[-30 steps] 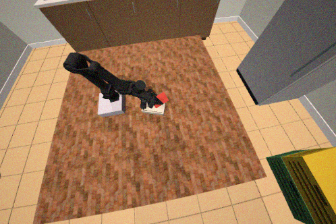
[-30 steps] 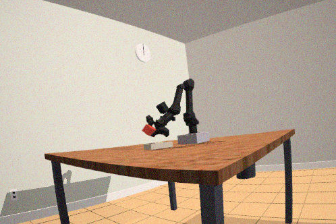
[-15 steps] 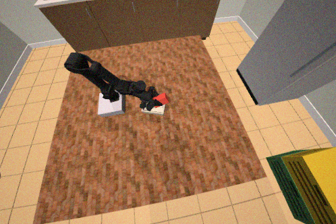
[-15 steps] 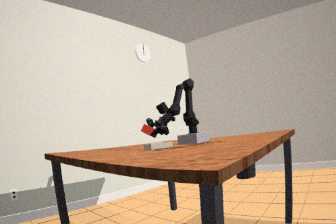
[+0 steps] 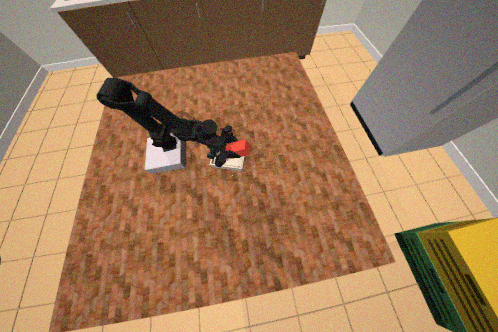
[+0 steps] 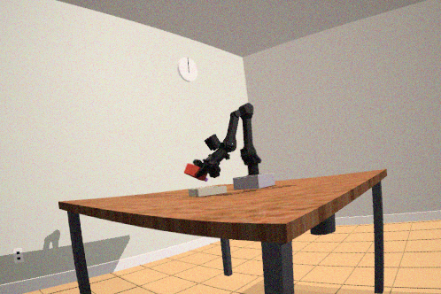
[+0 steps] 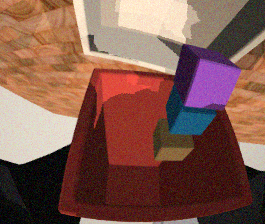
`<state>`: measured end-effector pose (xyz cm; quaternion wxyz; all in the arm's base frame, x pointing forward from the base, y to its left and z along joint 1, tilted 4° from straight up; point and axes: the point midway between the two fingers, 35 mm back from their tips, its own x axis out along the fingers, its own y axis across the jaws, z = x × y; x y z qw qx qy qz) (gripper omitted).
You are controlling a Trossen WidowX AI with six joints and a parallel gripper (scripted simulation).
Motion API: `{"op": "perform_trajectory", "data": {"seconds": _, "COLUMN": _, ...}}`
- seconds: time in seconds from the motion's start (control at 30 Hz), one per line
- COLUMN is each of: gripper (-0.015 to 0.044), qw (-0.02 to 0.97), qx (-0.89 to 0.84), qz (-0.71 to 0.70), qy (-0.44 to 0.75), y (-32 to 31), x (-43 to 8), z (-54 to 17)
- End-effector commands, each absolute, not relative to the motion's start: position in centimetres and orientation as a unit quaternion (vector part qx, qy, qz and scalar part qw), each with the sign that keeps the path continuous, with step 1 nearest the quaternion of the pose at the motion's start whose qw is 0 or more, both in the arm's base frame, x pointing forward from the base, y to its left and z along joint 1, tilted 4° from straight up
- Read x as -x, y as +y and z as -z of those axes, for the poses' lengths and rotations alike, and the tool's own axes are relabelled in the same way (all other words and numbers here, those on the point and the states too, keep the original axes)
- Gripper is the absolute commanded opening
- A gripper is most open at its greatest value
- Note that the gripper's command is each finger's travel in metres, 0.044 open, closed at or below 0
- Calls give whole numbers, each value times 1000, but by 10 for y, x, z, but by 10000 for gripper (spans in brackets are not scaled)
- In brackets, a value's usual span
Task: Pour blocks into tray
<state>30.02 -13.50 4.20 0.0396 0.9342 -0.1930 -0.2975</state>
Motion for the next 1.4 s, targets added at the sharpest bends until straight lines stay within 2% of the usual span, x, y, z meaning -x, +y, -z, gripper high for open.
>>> {"op": "perform_trajectory", "data": {"seconds": 0.0, "gripper": 0, "qw": 15, "qx": -935, "qz": 291, "qy": -203, "y": -136, "x": -302, "z": -42}}
{"op": "perform_trajectory", "data": {"seconds": 1.37, "gripper": 0, "qw": 43, "qx": -960, "qz": 177, "qy": -212, "y": -134, "x": -297, "z": -45}}
